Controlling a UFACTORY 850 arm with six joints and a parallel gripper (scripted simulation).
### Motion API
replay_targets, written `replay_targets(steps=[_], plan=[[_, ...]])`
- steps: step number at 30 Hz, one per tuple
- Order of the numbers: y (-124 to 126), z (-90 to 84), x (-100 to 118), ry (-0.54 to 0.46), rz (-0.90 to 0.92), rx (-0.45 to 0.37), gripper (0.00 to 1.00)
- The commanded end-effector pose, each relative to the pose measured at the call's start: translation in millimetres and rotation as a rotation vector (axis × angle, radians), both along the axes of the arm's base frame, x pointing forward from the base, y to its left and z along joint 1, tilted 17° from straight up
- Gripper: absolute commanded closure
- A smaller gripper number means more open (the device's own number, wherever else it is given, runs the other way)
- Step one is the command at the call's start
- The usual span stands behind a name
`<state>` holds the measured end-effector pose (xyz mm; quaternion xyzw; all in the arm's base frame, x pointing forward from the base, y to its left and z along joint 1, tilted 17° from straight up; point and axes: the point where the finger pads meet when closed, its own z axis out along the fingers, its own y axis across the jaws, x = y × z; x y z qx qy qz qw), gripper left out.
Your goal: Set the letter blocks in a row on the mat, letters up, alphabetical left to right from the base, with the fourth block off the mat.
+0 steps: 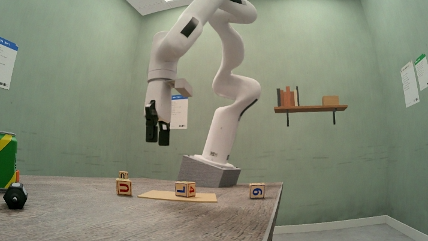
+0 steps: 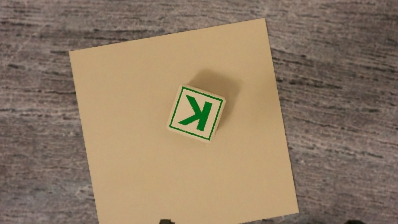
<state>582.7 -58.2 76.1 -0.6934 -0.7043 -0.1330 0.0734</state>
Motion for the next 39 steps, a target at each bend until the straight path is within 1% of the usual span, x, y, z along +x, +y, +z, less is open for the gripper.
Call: replay_targets(steps=[1,26,27,28,30,31,32,33,34,35,36,37,39], plan=[[-0.5,1.1,1.0,-0.002,0.000,-0.001,0.00],[-1.1,0.9,1.8,-0.003,0.000,0.000,0.00],[-4.7,0.1,5.9,-0.003,0.000,0.001,0.00],[-12.9,-1.9,15.0,-0.005,0.000,0.003,0.00],[-44.2,-9.7,44.4,-0.008,0.001,0.007,0.00],[-44.2,-9.7,44.4,-0.008,0.001,0.007,0.00],[-58.0,-13.3,55.1,-0.008,0.002,0.008,0.00],[-65.4,-15.3,60.4,-0.008,0.002,0.008,0.00],[-65.4,-15.3,60.4,-0.008,0.002,0.008,0.00],[-87.4,-21.3,74.5,-0.008,0.002,0.007,0.00],[-87.4,-21.3,74.5,-0.008,0.002,0.007,0.00],[-107.1,-26.9,85.0,-0.007,0.001,0.005,0.00],[-107.1,-26.9,85.0,-0.007,0.001,0.005,0.00]])
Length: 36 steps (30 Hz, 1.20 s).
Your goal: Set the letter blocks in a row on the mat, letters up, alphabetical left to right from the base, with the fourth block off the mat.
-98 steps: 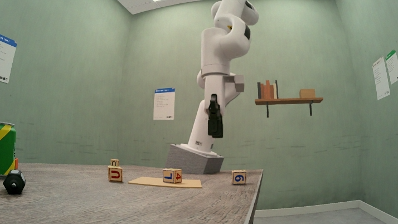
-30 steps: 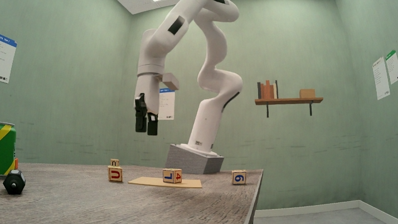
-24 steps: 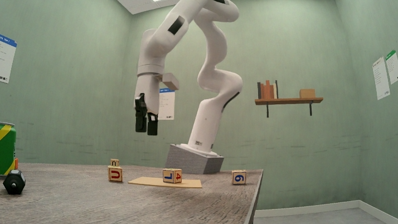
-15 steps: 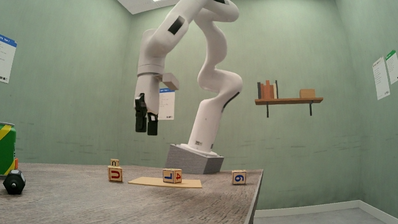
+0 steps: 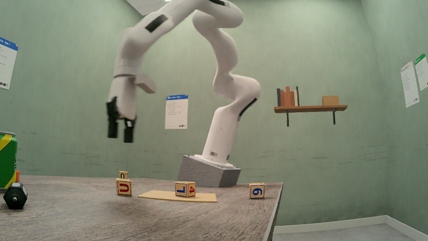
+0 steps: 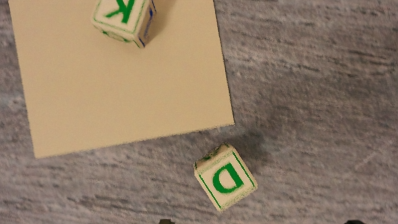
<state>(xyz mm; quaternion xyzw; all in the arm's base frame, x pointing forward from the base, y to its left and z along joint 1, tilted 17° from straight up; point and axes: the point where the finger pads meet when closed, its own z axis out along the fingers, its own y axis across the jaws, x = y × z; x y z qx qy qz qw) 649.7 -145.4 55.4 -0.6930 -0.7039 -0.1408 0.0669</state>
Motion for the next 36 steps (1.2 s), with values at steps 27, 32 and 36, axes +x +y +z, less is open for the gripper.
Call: replay_targets(steps=[27,32,36], plan=[[-52.8,-15.8,31.7,0.018,0.002,-0.003,0.00],[-52.8,-15.8,31.7,0.018,0.002,-0.003,0.00],[-52.8,-15.8,31.7,0.018,0.002,-0.003,0.00]])
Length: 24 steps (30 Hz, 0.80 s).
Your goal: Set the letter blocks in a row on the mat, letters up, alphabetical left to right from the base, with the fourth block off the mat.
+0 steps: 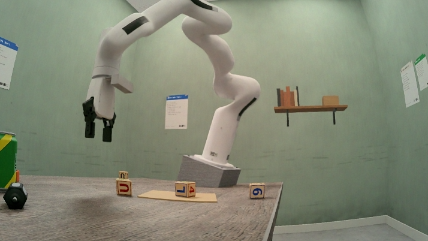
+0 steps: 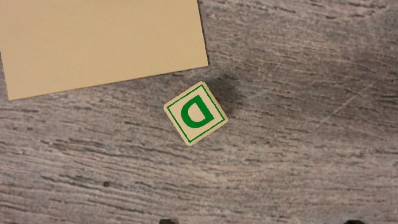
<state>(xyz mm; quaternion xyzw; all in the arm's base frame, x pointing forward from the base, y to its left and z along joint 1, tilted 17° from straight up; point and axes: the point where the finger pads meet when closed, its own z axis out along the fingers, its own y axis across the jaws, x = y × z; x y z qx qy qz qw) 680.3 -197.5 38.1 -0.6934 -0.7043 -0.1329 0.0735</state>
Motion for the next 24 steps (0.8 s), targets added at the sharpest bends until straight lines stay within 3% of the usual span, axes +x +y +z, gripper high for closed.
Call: replay_targets(steps=[1,20,22,24], plan=[[-0.8,1.5,1.1,-0.003,0.000,-0.001,0.00],[-1.4,1.3,0.7,-0.003,-0.001,-0.001,0.00],[-15.1,-2.5,-7.4,-0.002,-0.002,-0.004,0.00],[-53.1,-13.3,-32.4,-0.001,-0.004,-0.013,0.00]])
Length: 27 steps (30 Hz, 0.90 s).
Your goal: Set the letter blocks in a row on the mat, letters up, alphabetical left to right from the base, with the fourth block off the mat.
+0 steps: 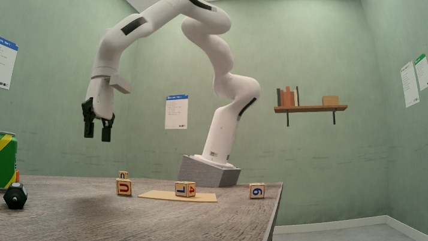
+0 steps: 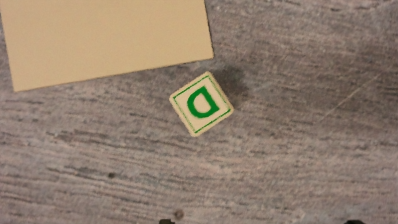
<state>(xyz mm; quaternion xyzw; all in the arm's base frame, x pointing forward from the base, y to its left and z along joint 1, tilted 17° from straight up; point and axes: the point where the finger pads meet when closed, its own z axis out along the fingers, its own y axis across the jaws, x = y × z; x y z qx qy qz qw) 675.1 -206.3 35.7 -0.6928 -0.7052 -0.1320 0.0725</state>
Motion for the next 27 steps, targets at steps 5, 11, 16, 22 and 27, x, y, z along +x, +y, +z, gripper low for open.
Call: replay_targets(steps=[5,11,16,22,27], plan=[[-92.6,-25.3,-65.3,0.003,-0.009,-0.020,0.00],[-142.3,-41.2,-114.2,0.007,-0.010,-0.028,0.00],[-184.8,-56.2,-167.0,0.011,-0.011,-0.032,0.00],[-227.0,-73.6,-236.0,0.015,-0.011,-0.034,0.00],[-252.1,-86.3,-292.3,0.017,-0.010,-0.031,0.00]])
